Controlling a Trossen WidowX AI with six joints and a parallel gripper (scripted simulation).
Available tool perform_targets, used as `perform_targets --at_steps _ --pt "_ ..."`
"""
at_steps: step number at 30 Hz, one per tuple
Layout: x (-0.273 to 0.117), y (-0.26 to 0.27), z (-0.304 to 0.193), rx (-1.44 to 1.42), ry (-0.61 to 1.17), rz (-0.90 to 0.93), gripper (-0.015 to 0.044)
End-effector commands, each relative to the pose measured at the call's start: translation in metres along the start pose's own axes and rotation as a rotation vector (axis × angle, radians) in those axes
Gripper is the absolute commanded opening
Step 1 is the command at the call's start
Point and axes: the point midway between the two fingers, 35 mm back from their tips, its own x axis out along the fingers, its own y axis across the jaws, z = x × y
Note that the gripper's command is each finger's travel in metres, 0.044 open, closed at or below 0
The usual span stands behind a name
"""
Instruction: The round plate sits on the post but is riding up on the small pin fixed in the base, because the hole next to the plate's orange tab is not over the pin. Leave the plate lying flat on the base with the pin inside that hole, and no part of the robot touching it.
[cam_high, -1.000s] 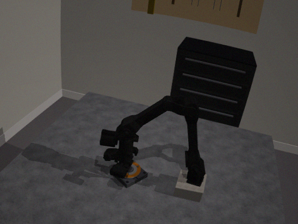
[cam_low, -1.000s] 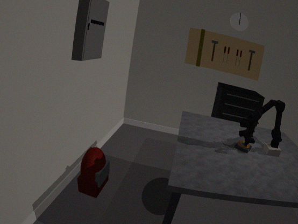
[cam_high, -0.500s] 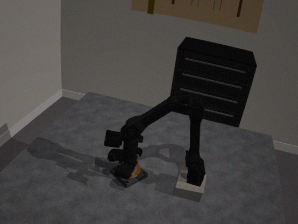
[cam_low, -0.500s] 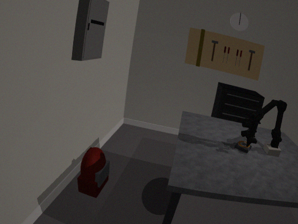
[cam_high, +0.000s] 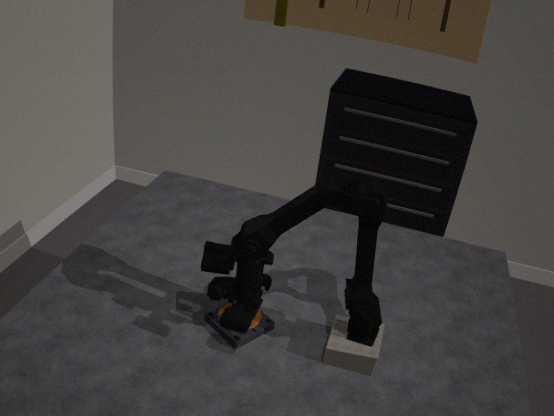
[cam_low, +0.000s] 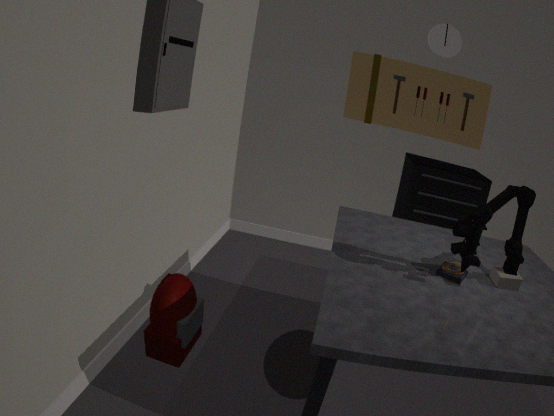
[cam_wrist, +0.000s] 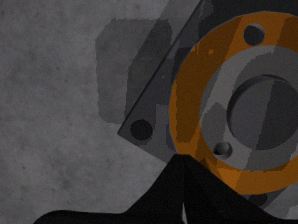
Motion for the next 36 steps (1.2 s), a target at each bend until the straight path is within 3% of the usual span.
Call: perform_targets --at_steps 1,10,19,36 --pt "-0.001 -0.003 -0.004 -0.002 -0.001 -0.003 0.0000" --pt "-0.002 -0.007 -0.007 -0.002 0.000 -0.004 0.0000" --pt "-0.044 -0.006 -0.011 -0.002 0.000 -0.004 0.0000" --pt "-0.037 -0.006 -0.009 0.003 0.004 -0.002 0.0000"
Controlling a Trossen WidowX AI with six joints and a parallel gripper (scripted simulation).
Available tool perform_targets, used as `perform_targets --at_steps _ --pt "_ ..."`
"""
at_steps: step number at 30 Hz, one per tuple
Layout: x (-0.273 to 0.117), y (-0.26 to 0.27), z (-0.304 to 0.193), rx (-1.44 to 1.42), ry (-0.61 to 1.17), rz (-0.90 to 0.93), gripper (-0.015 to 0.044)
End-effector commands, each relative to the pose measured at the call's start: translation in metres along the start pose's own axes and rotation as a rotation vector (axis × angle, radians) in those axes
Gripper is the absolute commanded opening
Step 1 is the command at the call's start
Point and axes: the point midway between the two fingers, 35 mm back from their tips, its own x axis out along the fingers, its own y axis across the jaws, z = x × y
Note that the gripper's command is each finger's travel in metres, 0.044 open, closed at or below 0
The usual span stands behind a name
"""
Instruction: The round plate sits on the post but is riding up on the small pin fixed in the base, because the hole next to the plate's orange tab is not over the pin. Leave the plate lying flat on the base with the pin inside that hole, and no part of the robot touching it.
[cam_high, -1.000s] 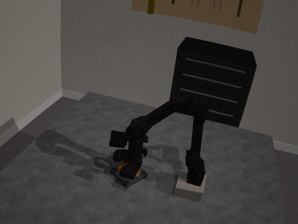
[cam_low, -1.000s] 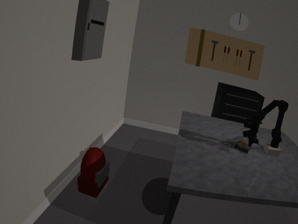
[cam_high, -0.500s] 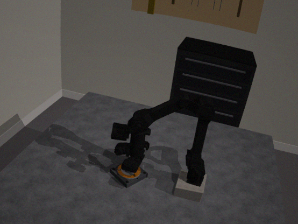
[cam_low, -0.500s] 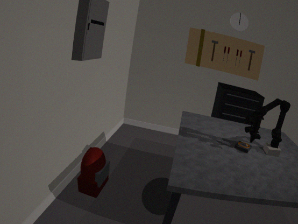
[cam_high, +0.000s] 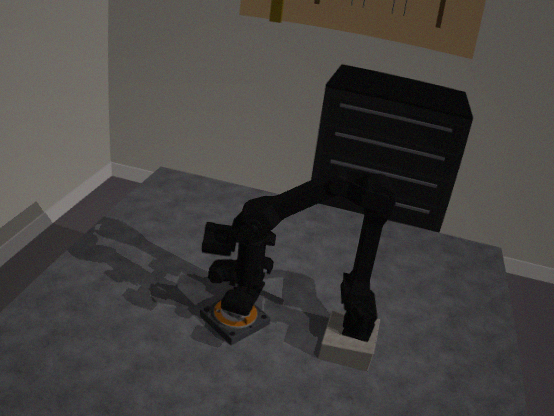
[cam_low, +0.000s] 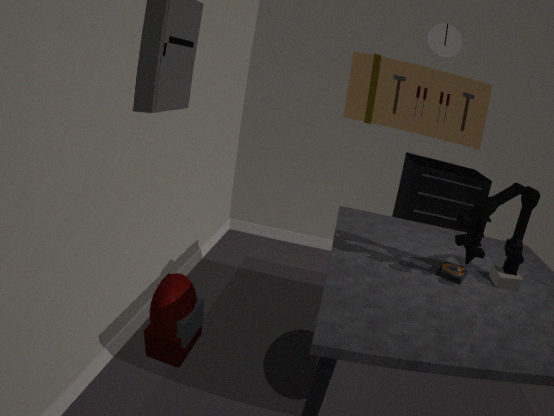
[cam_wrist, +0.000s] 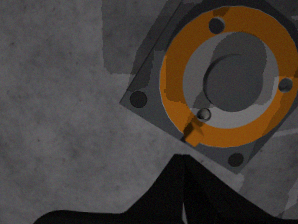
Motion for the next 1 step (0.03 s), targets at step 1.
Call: perform_targets --at_steps 1 --pt "0.0005 0.0001 0.0003 0.000 0.000 0.000 0.0000"
